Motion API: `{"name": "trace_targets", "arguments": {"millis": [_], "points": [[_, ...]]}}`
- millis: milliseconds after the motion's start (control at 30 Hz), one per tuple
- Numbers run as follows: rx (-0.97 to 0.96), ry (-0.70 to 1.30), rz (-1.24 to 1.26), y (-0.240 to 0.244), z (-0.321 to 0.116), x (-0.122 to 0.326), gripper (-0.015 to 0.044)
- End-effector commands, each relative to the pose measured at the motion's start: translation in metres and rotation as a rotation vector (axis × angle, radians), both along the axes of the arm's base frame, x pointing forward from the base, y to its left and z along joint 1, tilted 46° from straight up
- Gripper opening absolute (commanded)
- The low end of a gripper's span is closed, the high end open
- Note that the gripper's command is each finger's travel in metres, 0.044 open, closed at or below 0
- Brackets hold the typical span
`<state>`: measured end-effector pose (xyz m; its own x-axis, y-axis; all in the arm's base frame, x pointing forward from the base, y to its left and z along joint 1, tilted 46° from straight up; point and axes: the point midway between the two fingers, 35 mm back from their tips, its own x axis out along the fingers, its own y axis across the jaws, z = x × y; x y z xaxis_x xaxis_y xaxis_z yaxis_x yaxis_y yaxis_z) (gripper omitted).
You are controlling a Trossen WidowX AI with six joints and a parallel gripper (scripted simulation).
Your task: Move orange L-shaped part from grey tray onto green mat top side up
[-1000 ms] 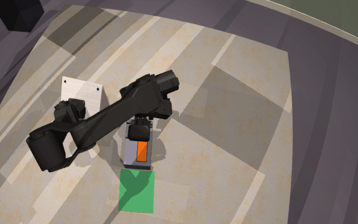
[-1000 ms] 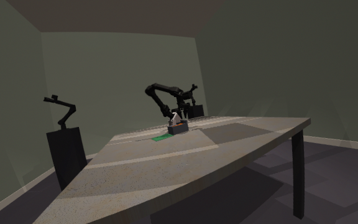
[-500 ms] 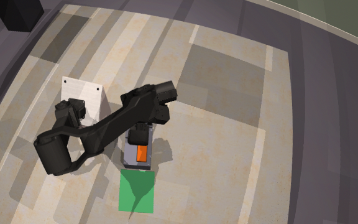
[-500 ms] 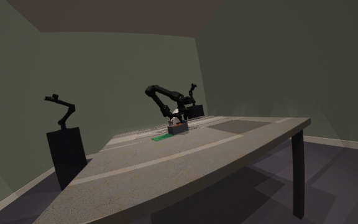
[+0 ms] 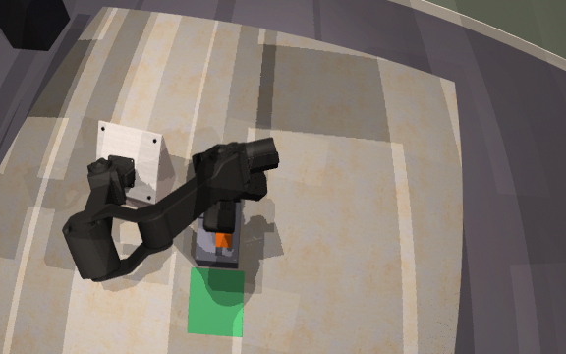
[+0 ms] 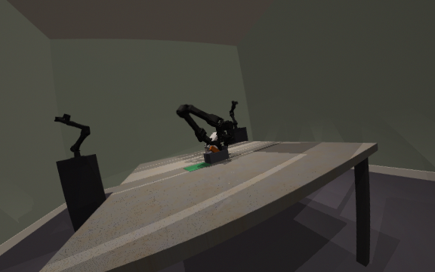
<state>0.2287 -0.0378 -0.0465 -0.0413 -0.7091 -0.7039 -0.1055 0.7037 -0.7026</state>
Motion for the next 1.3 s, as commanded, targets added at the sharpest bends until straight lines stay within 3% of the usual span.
{"name": "trace_targets", "arguments": {"millis": [0,1100,1267], "points": [[-0.014,0.015,0.003,-0.005,-0.003,-0.003,0.018],[-0.012,0.014,0.003,0.014,-0.002,-0.004,0.018],[-0.006,0.014,0.005,0.039,0.025,0.003,0.018]]}}
